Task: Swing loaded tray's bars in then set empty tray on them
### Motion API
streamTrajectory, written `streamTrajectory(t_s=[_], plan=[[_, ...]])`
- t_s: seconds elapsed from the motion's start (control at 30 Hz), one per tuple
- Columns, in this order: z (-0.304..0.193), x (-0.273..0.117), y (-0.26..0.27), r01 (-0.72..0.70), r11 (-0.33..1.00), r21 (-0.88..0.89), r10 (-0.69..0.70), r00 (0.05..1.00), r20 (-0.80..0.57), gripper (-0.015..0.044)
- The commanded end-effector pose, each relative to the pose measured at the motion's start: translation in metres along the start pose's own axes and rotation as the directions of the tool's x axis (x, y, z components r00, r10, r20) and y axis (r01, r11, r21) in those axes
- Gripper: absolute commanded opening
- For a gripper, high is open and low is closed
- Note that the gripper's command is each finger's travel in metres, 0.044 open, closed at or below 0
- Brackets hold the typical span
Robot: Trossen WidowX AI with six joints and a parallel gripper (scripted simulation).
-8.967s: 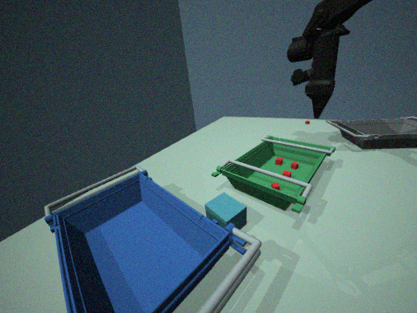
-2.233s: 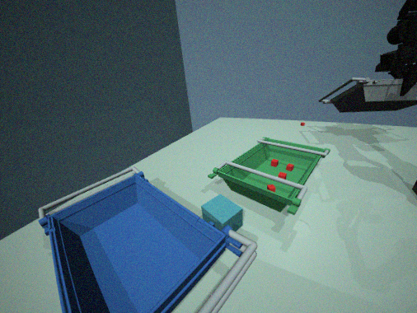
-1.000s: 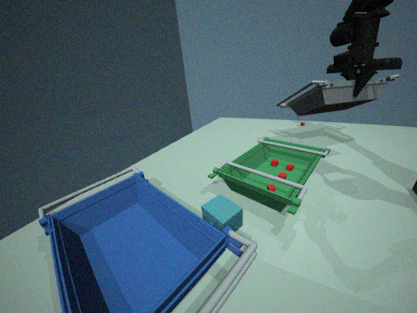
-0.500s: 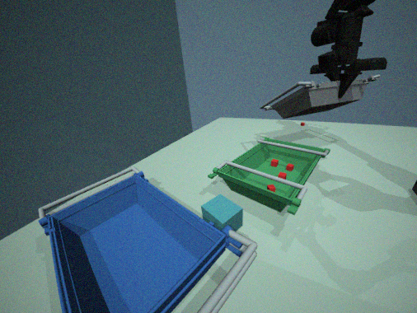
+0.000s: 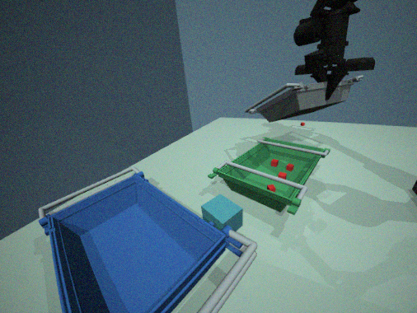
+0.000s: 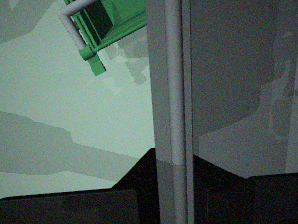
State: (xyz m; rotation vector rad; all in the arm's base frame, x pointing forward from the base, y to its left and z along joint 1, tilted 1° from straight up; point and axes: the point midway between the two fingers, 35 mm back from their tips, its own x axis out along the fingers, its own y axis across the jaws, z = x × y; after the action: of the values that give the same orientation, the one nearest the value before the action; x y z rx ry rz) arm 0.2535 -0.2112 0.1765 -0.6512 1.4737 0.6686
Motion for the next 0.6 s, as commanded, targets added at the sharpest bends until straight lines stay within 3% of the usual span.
streamTrajectory(t_s=[0.0, 0.57], plan=[[0.015, -0.005, 0.001, 0.022, 0.999, -0.022, -0.022, 1.0, 0.008, 0.0], [0.081, -0.006, 0.013, 0.022, 0.988, -0.152, -0.02, 1.0, 0.014, 0.0]])
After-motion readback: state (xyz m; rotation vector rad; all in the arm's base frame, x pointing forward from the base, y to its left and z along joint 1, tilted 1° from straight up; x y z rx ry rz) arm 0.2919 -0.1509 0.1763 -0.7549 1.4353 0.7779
